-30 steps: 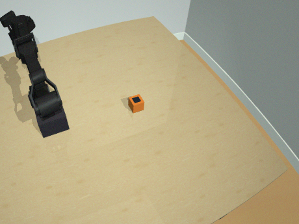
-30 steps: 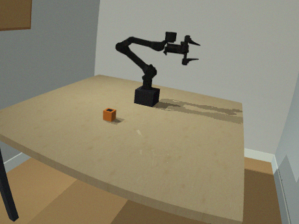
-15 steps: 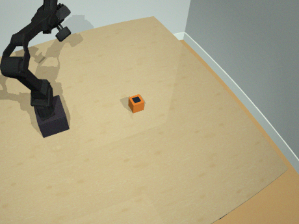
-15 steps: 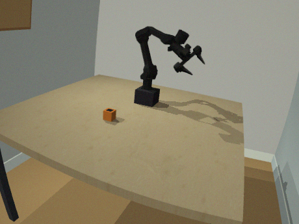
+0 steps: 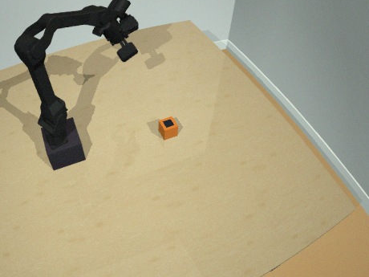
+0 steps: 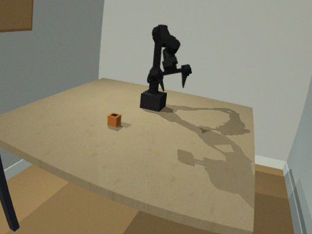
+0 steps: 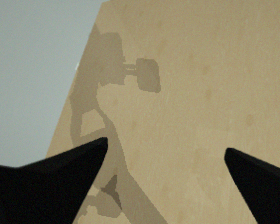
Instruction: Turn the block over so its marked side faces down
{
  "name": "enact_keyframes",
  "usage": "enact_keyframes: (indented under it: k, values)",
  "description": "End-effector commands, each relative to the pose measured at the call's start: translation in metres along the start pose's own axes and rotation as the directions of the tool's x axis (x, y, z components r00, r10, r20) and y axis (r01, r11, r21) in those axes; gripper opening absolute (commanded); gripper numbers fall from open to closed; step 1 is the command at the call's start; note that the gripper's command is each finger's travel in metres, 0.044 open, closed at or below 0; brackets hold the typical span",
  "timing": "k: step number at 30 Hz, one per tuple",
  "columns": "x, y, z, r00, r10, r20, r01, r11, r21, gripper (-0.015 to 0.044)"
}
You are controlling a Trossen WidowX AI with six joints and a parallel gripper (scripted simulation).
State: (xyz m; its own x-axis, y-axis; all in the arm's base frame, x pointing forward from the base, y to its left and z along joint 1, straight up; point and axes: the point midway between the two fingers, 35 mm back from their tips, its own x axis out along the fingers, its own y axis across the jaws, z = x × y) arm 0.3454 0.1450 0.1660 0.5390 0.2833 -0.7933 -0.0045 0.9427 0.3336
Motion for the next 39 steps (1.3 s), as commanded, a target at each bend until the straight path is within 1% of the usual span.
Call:
enact_keyframes:
  k: [1,5,9,13,15,22,23,26,39]
  values:
    - [0.013,-0.052,0.024,0.991,-0.126,-0.048,0.127,0.992,0.021,0.044]
    - [0.023,-0.121,0.04,0.959,-0.244,-0.147,0.251,0.967,0.036,0.044]
    - [0.025,-0.19,0.041,0.905,-0.321,-0.278,0.336,0.942,0.008,0.044]
    - [0.019,-0.261,0.03,0.834,-0.347,-0.429,0.374,0.927,-0.024,0.044]
    - [0.015,-0.283,0.024,0.81,-0.343,-0.476,0.374,0.927,-0.031,0.044]
    - [0.016,-0.279,0.021,0.807,-0.341,-0.482,0.373,0.927,-0.031,0.044]
    - [0.018,-0.28,0.02,0.807,-0.341,-0.482,0.373,0.927,-0.031,0.044]
    - [0.042,-0.29,0.005,0.807,-0.341,-0.482,0.373,0.927,-0.031,0.044]
    - [0.057,-0.297,-0.004,0.807,-0.341,-0.482,0.373,0.927,-0.031,0.044]
